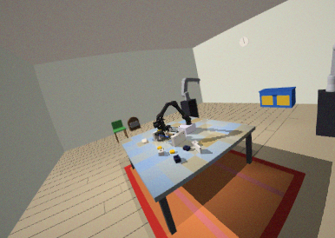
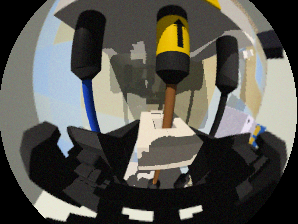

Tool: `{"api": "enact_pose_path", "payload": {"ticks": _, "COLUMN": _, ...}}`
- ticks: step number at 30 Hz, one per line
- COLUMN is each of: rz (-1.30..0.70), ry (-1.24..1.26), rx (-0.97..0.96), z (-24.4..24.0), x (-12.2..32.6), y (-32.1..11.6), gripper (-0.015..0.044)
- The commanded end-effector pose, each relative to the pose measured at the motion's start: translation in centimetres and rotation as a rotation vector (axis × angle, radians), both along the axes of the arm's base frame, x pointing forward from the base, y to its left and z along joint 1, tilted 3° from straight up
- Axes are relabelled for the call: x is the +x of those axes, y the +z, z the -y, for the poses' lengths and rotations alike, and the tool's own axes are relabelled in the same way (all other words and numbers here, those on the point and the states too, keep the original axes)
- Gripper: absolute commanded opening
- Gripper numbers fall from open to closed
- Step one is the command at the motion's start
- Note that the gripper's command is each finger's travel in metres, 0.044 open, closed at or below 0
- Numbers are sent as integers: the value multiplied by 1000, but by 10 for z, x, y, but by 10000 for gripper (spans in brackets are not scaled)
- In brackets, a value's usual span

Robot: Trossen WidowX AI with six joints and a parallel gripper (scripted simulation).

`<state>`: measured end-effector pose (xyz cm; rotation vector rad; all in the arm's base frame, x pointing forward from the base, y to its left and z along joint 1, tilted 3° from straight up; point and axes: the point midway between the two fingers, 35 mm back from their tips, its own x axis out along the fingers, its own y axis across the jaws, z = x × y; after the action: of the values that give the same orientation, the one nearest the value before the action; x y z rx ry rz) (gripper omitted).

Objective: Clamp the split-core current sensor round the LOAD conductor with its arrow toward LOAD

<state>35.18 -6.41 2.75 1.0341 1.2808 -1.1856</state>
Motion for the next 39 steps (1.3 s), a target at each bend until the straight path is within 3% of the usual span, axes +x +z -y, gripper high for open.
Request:
{"api": "enact_pose_path", "payload": {"ticks": 1, "rz": 0, "ry": 0, "rx": 0, "z": 0, "x": 0, "y": 0, "gripper": 254}}
{"api": "enact_pose_path", "payload": {"ticks": 27, "rz": 0, "ry": 0, "rx": 0, "z": 0, "x": 0, "y": 0, "gripper": 100}}
{"api": "enact_pose_path", "payload": {"ticks": 31, "rz": 37, "ry": 1, "rx": 4, "z": 0, "x": 0, "y": 2, "gripper": 0}}
{"api": "enact_pose_path", "payload": {"ticks": 39, "rz": 31, "ry": -2, "rx": 1, "z": 0, "x": 1, "y": 0, "gripper": 0}}
